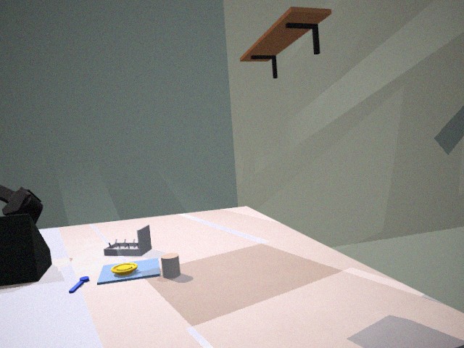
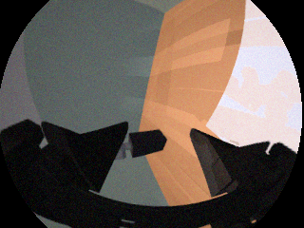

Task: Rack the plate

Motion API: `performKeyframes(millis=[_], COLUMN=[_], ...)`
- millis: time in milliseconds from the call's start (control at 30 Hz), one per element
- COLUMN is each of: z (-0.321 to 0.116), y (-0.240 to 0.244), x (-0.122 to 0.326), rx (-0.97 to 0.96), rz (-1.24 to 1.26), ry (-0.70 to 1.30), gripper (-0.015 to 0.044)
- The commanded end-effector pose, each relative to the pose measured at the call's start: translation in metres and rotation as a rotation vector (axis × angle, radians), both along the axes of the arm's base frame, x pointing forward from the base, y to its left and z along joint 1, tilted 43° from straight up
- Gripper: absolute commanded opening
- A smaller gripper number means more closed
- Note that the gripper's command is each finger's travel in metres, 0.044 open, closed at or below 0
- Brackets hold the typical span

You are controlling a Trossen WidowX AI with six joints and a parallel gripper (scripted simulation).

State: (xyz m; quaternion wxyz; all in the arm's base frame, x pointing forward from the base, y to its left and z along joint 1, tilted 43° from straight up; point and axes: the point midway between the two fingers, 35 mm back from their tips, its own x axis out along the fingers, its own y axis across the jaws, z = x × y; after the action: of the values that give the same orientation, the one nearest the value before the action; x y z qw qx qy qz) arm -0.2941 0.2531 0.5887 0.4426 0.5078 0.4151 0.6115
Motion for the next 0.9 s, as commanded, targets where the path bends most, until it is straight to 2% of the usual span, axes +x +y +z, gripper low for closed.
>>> performKeyframes(millis=[0,633,867], z=[0.001,0.072,0.081], y=[0.000,-0.037,-0.047], x=[0.001,0.084,0.115], rx=[0.002,0.174,0.204], rz=[0.001,0.123,0.143], ry=[0.005,0.471,0.626], gripper=[0.0400,0.0400,0.0400])
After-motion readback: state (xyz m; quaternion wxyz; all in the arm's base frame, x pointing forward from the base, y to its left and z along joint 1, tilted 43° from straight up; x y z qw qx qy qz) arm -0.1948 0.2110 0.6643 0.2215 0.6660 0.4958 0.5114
